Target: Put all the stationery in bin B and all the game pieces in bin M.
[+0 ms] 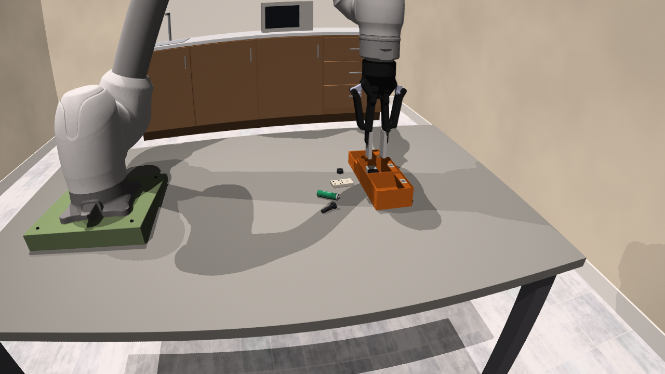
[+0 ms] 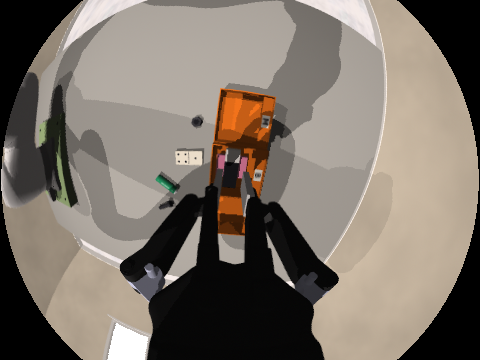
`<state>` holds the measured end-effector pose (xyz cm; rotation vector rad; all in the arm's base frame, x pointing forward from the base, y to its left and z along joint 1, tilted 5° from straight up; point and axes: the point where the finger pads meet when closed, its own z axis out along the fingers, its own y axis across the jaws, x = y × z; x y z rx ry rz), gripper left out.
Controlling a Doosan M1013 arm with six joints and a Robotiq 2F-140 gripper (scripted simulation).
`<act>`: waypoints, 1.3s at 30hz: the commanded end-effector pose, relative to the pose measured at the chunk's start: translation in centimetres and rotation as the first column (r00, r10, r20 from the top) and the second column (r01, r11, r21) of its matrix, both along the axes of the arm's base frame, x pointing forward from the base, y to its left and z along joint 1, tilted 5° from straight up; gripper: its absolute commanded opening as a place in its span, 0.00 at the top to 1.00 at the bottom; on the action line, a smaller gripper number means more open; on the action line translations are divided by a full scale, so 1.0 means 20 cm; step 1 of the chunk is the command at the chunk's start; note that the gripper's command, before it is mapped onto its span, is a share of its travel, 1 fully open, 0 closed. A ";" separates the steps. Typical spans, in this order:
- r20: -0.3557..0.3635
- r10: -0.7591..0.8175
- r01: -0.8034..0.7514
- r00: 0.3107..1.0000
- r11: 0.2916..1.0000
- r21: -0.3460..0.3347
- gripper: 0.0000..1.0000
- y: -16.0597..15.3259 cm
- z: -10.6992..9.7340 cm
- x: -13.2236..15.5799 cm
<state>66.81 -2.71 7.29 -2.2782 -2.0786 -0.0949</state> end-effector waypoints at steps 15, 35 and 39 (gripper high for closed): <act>-0.046 -0.487 0.487 0.872 0.873 -0.001 0.75 0.06 0.01 -0.39; -0.092 -0.880 0.883 0.465 0.469 -0.021 0.75 0.06 0.01 -0.39; -0.097 -0.929 0.932 0.356 0.360 -0.032 0.75 0.06 0.01 -0.39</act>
